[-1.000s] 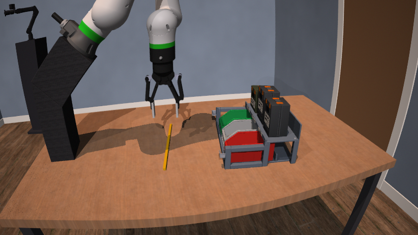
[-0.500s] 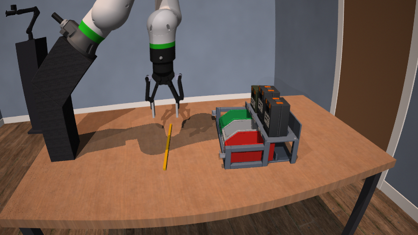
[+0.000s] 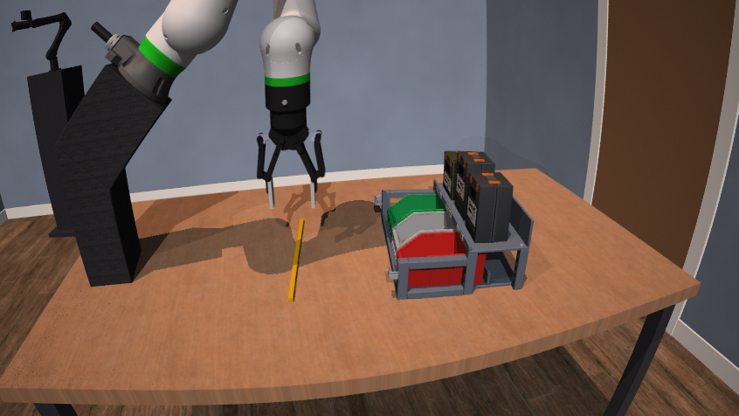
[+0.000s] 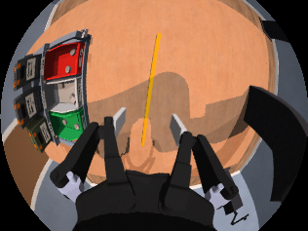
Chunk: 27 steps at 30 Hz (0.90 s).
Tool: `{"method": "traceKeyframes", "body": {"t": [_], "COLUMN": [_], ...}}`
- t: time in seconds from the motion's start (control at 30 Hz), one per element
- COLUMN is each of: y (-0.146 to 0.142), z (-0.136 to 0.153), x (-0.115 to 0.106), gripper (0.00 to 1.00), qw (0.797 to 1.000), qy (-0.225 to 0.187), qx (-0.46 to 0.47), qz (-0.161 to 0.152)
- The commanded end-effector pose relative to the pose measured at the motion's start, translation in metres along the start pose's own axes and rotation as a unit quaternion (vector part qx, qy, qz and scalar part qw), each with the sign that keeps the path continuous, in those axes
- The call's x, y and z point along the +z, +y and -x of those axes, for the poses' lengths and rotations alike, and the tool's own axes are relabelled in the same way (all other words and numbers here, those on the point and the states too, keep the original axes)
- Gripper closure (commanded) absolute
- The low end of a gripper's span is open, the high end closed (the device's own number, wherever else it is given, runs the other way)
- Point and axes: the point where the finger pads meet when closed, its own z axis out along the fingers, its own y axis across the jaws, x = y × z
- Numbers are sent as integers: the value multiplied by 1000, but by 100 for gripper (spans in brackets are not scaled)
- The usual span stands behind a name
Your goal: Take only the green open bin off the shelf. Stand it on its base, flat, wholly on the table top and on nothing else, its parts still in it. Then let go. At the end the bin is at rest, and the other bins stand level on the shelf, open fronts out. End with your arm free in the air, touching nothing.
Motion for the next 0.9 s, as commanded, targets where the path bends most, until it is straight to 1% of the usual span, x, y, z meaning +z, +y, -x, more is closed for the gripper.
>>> {"method": "traceKeyframes", "body": {"t": [0.0, 0.1, 0.13, 0.27, 0.67, 0.7, 0.83, 0.87], "y": [0, 0, 0, 0, 0, 0, 0, 0], "z": [1, 1, 0, 1, 1, 0, 1, 1], "x": [0, 0, 0, 0, 0, 0, 0, 0], "gripper": [43, 43, 43, 43, 43, 43, 43, 43], "qw": [997, 997, 1000, 997, 997, 1000, 997, 997], "qy": [71, 71, 14, 71, 71, 14, 71, 71], "qx": [0, 0, 0, 0, 0, 0, 0, 0], "qz": [-4, -4, -1, -4, -4, 1, -4, -4]}}
